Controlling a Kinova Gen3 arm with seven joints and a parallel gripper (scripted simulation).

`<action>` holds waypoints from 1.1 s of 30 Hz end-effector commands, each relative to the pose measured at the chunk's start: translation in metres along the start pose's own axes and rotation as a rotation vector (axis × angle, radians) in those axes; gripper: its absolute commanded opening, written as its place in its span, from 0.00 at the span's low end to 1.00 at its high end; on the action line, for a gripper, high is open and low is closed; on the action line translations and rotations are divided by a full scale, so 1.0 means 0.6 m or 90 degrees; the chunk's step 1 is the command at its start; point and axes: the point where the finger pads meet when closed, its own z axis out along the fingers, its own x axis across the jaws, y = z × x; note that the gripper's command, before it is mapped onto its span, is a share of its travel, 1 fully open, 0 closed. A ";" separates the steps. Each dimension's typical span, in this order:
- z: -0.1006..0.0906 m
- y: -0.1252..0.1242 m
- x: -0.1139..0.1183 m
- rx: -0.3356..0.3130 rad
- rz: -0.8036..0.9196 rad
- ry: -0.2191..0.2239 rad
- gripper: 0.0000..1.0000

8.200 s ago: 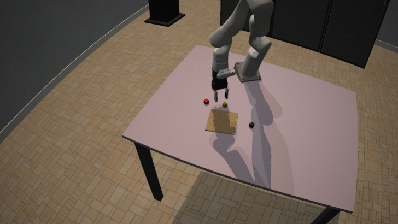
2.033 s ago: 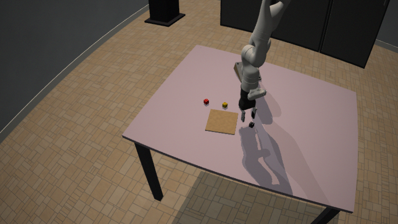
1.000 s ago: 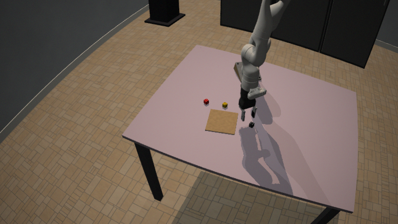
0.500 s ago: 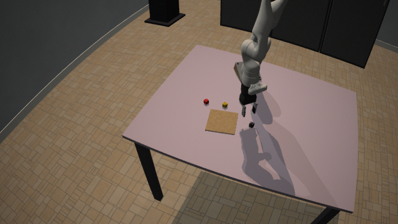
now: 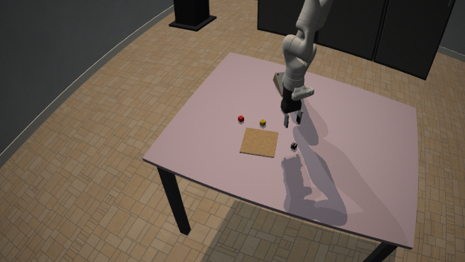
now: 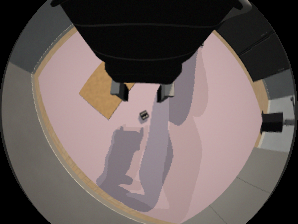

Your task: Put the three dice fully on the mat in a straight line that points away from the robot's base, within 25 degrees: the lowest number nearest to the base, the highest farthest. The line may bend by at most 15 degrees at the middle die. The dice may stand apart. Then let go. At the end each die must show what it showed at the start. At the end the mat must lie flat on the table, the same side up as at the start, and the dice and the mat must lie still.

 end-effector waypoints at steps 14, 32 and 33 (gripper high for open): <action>-0.054 -0.008 0.007 0.015 -0.001 0.012 1.00; -0.049 0.036 0.034 0.009 0.124 0.008 1.00; -0.047 0.052 0.043 0.008 0.169 0.007 1.00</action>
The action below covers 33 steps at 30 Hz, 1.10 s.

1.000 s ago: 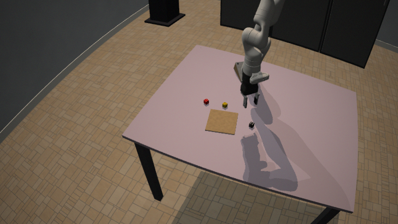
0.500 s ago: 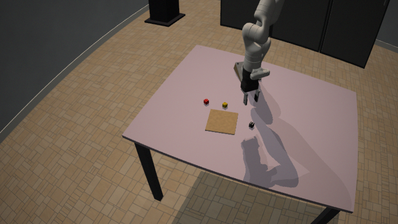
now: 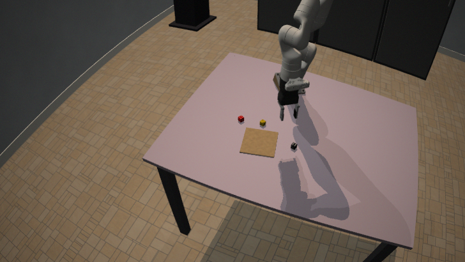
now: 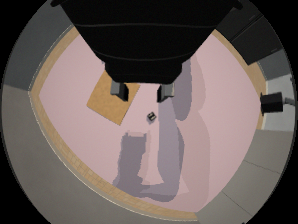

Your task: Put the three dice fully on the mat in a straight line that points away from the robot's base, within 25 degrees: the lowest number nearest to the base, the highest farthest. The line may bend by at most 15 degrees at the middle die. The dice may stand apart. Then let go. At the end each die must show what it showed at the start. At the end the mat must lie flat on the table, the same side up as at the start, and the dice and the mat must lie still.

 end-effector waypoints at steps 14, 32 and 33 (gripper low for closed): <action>0.012 0.183 0.097 -0.003 0.526 0.004 1.00; 0.012 0.207 0.103 0.002 0.598 0.005 1.00; 0.012 0.207 0.103 0.002 0.598 0.005 1.00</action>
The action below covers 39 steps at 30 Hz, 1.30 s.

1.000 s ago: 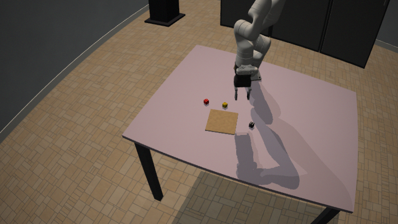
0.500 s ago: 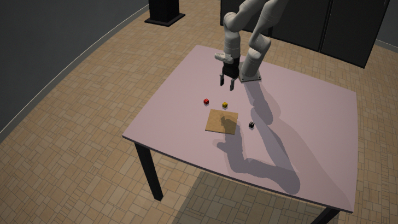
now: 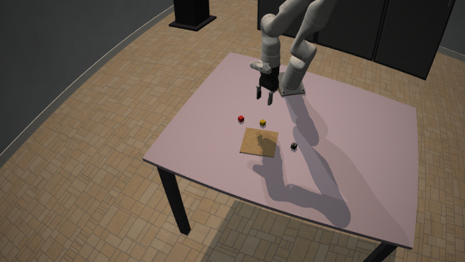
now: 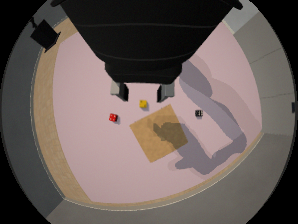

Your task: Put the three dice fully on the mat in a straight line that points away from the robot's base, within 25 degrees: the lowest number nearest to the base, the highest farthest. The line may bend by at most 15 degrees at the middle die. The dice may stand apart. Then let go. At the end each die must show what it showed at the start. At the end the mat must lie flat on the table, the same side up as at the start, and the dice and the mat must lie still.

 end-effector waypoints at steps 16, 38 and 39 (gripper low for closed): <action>0.000 -0.001 0.001 0.001 0.014 0.000 1.00; 0.006 -0.007 0.009 0.001 0.163 -0.001 1.00; 0.006 -0.007 0.009 0.001 0.163 -0.001 1.00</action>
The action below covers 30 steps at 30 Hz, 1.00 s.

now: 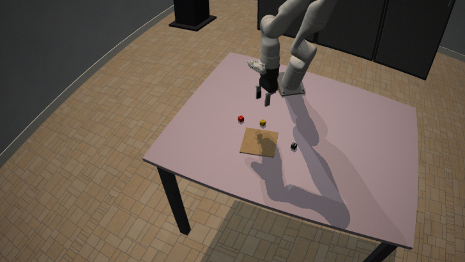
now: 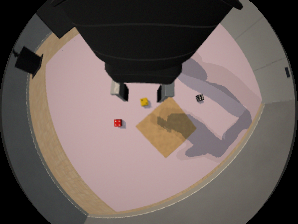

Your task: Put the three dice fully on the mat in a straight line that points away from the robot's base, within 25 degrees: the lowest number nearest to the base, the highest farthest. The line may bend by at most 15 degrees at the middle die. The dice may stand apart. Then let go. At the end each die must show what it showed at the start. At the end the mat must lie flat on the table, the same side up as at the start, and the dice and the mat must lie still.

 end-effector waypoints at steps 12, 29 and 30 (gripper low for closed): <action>0.007 -0.006 0.010 -0.001 0.173 0.000 1.00; 0.020 -0.010 0.022 -0.001 0.485 -0.001 1.00; 0.021 -0.010 0.023 -0.002 0.508 -0.001 1.00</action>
